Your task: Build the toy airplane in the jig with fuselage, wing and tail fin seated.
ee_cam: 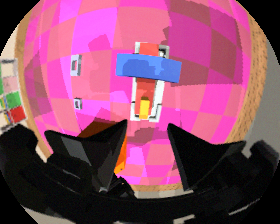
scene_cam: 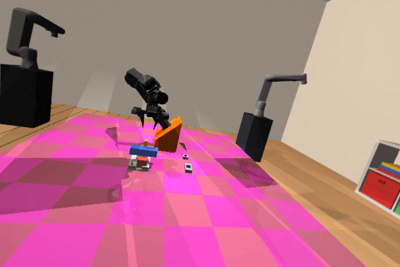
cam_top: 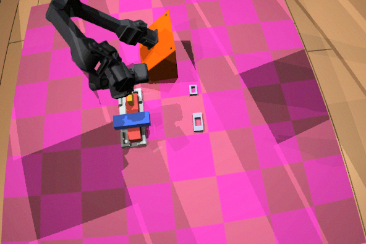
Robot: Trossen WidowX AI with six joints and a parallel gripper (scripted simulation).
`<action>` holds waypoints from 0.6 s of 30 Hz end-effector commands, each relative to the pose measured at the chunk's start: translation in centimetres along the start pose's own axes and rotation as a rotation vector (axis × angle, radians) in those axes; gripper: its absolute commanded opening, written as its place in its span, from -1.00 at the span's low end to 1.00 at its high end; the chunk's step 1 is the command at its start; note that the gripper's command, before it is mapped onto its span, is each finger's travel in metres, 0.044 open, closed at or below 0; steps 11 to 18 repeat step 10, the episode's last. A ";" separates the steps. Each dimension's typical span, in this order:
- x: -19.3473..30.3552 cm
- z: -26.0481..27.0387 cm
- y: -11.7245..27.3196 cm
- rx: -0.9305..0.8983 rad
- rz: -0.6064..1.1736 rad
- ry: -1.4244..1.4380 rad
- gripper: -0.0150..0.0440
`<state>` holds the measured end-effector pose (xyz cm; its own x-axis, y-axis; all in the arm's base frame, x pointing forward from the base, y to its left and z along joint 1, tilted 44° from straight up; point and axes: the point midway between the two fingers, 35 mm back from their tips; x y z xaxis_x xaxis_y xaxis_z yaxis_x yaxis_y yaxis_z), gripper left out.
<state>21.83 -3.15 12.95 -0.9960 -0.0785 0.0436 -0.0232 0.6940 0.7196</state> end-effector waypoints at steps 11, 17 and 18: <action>0.0 0.0 0.0 -0.004 0.005 -0.003 0.39; 0.0 0.0 0.0 -0.004 0.005 -0.003 0.39; 0.0 0.0 0.0 -0.004 0.005 -0.003 0.39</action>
Point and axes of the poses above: the point midway between the two fingers, 35 mm back from their tips, its own y axis back along the fingers, its own z axis across the jaws, x = y × z, and after that the axes turned 5 degrees about y, right-handed
